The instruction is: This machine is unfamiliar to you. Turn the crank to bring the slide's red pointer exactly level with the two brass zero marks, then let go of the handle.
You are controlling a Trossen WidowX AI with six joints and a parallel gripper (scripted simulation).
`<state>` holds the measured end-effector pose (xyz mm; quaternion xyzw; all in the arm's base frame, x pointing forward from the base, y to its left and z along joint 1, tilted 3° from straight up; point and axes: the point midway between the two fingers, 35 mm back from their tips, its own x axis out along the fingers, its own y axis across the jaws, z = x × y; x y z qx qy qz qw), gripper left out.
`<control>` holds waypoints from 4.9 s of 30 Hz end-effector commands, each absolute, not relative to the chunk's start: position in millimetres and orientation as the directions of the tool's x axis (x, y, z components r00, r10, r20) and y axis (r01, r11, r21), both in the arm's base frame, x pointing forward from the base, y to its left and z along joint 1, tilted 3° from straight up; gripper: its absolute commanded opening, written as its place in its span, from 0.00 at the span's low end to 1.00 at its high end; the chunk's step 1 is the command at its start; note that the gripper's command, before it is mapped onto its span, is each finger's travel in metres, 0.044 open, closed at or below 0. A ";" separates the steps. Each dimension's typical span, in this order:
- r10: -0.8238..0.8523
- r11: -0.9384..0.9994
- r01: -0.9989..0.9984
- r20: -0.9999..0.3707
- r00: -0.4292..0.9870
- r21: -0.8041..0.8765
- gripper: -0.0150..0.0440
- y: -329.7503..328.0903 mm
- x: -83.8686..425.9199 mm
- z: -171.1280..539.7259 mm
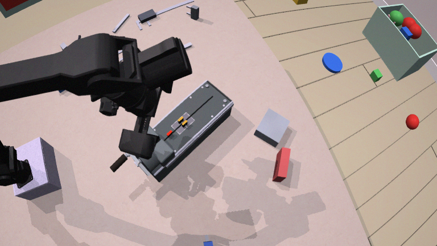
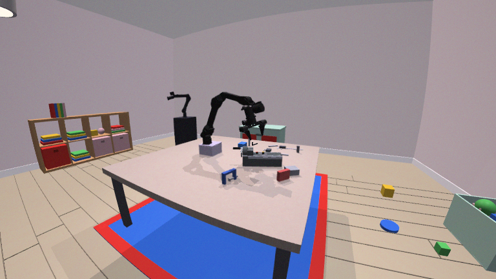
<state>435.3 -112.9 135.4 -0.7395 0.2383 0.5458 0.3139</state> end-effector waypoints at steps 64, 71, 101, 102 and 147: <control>0.130 0.970 -0.239 -0.728 0.673 -0.047 1.00 -127.2 298.8 77.6; 0.130 0.970 -0.239 -0.728 0.673 -0.047 1.00 -128.6 299.6 66.1; 0.131 0.970 -0.239 -0.728 0.673 -0.047 1.00 -129.8 297.0 19.7; 0.131 0.970 -0.239 -0.728 0.673 -0.047 1.00 -129.8 297.0 19.7; 0.129 0.970 -0.239 -0.728 0.673 -0.049 0.25 -150.7 304.0 40.4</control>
